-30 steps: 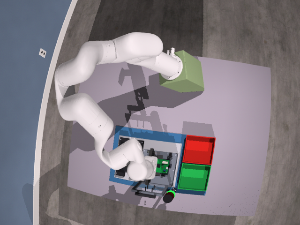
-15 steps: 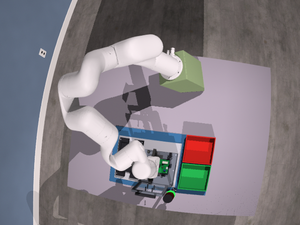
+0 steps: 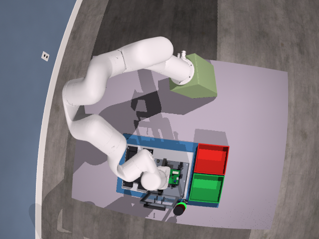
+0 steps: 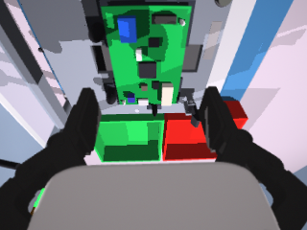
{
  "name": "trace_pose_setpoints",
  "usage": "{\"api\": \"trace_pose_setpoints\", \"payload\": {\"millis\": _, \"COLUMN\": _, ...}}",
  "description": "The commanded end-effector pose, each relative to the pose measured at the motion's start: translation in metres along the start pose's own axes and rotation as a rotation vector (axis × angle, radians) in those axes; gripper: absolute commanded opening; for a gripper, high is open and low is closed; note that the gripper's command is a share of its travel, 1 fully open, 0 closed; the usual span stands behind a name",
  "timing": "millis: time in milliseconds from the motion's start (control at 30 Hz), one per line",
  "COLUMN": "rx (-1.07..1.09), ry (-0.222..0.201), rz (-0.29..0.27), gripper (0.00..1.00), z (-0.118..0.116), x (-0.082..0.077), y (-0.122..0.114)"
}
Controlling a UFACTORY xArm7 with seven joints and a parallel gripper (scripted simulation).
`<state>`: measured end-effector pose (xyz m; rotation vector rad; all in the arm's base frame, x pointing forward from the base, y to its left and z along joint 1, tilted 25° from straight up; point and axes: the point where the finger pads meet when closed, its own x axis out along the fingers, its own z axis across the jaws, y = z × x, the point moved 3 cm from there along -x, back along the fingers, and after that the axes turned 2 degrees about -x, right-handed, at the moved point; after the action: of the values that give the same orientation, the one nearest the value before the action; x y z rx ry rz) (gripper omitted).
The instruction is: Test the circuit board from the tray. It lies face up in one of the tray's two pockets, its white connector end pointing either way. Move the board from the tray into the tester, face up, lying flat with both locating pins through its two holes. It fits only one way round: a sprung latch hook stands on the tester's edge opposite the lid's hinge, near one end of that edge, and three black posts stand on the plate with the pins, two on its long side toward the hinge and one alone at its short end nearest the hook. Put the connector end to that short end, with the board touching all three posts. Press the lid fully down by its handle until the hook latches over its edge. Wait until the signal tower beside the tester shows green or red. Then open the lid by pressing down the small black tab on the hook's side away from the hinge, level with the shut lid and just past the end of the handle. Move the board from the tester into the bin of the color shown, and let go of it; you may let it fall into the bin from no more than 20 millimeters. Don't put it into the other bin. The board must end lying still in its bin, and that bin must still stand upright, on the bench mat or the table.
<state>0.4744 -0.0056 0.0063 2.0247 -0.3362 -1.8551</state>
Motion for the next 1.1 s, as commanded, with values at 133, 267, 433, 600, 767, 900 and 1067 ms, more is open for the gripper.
{"api": "trace_pose_setpoints", "payload": {"millis": 133, "rx": 0.0, "ry": 0.004, "rz": -0.001, "gripper": 1.0, "z": -0.002, "x": 0.012, "y": -0.001}}
{"api": "trace_pose_setpoints", "payload": {"millis": 267, "rx": 0.0, "ry": 0.004, "rz": -0.001, "gripper": 1.0, "z": -0.002, "x": 0.026, "y": -0.001}}
{"api": "trace_pose_setpoints", "payload": {"millis": 433, "rx": 0.0, "ry": 0.004, "rz": -0.001, "gripper": 1.0, "z": -0.003, "x": 0.036, "y": -0.001}}
{"api": "trace_pose_setpoints", "payload": {"millis": 600, "rx": 0.0, "ry": 0.004, "rz": -0.001, "gripper": 1.0, "z": -0.003, "x": 0.047, "y": -0.001}}
{"api": "trace_pose_setpoints", "payload": {"millis": 767, "rx": 0.0, "ry": 0.004, "rz": -0.001, "gripper": 1.0, "z": -0.003, "x": 0.05, "y": -0.001}}
{"api": "trace_pose_setpoints", "payload": {"millis": 900, "rx": 0.0, "ry": 0.004, "rz": -0.001, "gripper": 1.0, "z": -0.003, "x": 0.05, "y": -0.001}}
{"api": "trace_pose_setpoints", "payload": {"millis": 1067, "rx": 0.0, "ry": 0.004, "rz": -0.001, "gripper": 0.95, "z": -0.003, "x": 0.05, "y": -0.001}}
